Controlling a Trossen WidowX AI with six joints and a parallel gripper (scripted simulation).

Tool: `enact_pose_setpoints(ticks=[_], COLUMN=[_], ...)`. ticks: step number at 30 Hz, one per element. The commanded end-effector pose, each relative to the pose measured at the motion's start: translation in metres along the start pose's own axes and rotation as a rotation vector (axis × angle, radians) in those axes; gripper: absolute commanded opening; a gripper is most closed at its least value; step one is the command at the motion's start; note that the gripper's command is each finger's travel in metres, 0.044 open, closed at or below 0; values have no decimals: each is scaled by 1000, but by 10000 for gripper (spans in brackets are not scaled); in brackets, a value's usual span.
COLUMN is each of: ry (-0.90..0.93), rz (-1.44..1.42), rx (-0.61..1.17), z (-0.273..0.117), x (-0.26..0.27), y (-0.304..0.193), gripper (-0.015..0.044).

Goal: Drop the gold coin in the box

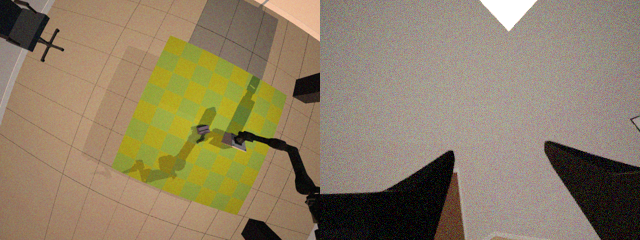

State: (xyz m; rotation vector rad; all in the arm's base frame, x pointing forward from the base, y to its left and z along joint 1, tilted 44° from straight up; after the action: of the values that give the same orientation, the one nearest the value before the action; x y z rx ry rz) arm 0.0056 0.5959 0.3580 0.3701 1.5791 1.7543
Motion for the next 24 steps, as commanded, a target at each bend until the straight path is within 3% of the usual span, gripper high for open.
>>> enact_pose_setpoints(ticks=[1, 9, 17, 24], ry=[0, -16, -49, -85], rz=[-4, -162, -299, -378], rx=[5, 228, 520, 796], z=[1, 39, 57, 45], x=[-1, -38, -102, -168], y=[-2, -97, -205, -291], gripper=[374, 164, 161, 161])
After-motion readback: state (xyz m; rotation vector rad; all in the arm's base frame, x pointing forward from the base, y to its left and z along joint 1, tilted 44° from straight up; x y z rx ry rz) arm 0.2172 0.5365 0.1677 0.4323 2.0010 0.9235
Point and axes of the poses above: the point midway between the two fingers, 35 mm back from their tips, its own z axis out along the fingers, its own x axis across the jaws, y = z × x, the point moved 5 cm from there along -z, back along the fingers, and after that the axes turned 10 degrees about z, right-handed, at the moved point
